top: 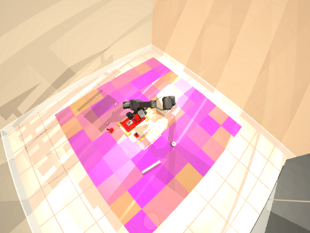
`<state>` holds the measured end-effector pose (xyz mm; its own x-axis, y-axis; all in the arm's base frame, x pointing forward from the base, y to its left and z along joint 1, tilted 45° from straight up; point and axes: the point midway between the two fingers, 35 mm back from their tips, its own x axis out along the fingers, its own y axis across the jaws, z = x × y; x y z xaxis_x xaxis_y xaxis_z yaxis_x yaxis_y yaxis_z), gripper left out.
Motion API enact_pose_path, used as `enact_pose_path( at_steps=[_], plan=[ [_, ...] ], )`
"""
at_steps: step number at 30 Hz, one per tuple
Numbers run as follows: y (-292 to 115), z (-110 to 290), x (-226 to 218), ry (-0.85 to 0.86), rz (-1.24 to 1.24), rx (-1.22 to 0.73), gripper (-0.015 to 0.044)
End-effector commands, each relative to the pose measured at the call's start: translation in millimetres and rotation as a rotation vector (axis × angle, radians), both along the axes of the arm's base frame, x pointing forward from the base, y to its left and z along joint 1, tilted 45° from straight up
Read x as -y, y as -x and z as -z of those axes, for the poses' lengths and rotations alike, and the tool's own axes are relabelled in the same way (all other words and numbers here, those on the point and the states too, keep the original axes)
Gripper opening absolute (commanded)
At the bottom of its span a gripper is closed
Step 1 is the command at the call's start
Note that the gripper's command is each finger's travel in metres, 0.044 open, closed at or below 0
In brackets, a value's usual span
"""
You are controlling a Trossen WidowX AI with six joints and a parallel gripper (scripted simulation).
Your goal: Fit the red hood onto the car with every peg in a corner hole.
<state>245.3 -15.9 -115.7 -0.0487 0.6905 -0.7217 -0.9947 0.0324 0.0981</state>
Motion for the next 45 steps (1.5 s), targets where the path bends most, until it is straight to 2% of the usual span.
enact_pose_path(
  at_steps=[1, 3, 33, 45],
  plan=[
    [-0.8, -2.6, 3.8, 0.003, 0.0, 0.004, 0.0039],
    [-1.0, -4.5, 5.7, 0.004, 0.0, 0.004, 0.0],
    [-3.6, -45.3, 45.9, 0.007, 0.0, 0.004, 0.0],
    [-4.8, -49.3, 48.0, 0.001, 0.023, -0.022, 0.0]
  ],
)
